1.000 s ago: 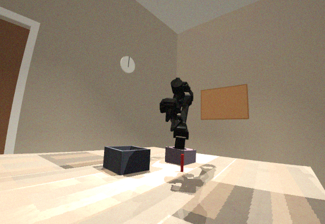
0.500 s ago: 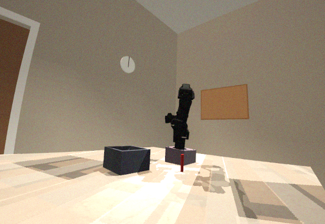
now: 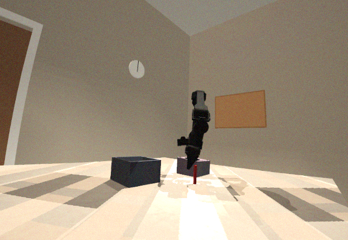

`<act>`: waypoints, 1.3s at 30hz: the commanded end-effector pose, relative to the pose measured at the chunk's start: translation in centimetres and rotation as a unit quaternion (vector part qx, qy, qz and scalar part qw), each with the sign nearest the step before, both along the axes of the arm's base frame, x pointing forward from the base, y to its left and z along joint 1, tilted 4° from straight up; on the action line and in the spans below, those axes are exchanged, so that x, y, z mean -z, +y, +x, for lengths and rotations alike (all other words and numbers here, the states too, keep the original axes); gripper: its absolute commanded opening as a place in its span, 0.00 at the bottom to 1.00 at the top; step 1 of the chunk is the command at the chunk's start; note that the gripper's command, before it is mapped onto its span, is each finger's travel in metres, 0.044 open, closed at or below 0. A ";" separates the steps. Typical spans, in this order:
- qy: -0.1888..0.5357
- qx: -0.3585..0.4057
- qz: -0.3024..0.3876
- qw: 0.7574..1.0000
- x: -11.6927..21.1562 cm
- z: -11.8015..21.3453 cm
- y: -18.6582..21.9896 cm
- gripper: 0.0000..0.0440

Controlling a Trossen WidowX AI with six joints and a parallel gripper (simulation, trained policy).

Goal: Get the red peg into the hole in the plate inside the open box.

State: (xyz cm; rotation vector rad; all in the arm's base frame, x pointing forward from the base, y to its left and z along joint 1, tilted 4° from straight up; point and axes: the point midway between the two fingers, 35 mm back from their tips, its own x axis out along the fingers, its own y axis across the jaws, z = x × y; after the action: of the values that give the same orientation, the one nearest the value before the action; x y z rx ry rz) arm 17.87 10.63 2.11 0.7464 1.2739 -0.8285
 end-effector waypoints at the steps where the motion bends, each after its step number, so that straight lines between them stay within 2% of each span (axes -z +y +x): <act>1: -0.003 -0.014 0.000 1.000 2.0 -0.3 0.1 1.00; 7: -0.015 -0.023 0.010 1.000 4.1 -0.5 0.6 0.99; 10: -0.012 -0.023 0.015 1.000 4.8 -0.8 0.8 0.88; 25: 0.037 -0.032 0.045 0.998 5.0 -1.1 1.6 0.01; 39: -0.012 -0.081 0.009 0.997 0.7 2.2 0.6 0.00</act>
State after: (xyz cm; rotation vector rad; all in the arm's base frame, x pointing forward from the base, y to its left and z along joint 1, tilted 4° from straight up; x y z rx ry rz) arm 19.17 11.57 0.07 0.6801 1.3326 -0.6980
